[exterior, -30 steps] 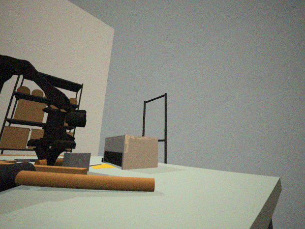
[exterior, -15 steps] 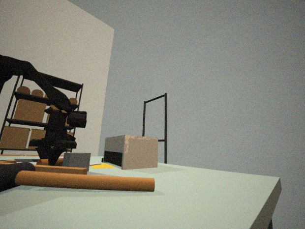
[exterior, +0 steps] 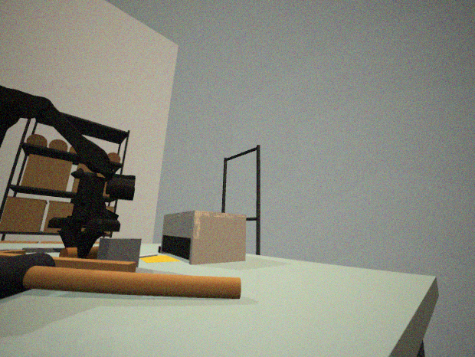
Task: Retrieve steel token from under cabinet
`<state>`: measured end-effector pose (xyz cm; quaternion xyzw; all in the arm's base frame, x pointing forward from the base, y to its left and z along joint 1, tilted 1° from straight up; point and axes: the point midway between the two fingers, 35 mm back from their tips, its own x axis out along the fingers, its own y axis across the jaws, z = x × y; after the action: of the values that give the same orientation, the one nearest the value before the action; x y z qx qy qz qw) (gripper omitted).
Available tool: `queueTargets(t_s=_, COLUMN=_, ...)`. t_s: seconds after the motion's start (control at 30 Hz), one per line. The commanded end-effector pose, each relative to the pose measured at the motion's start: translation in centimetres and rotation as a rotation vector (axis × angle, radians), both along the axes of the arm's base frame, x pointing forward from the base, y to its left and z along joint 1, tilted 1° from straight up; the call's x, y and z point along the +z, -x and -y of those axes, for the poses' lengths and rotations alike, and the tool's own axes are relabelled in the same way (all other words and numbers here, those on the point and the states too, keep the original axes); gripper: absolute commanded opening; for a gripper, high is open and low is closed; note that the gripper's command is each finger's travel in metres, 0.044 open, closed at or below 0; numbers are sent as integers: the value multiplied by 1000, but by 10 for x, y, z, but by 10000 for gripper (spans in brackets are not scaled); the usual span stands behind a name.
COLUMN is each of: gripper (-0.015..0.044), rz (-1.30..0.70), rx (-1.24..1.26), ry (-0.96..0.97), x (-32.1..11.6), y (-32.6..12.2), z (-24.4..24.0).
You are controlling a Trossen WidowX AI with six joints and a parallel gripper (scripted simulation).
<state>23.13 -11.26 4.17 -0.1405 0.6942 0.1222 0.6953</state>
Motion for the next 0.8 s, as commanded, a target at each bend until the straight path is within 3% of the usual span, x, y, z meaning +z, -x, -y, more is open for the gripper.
queueTargets(t_s=0.0, gripper=0, rz=6, rx=-2, ry=0, x=1, y=-3, z=-4)
queueTargets(t_s=0.77, gripper=0, rz=6, rx=-1, ry=-1, x=1, y=-13, z=-24)
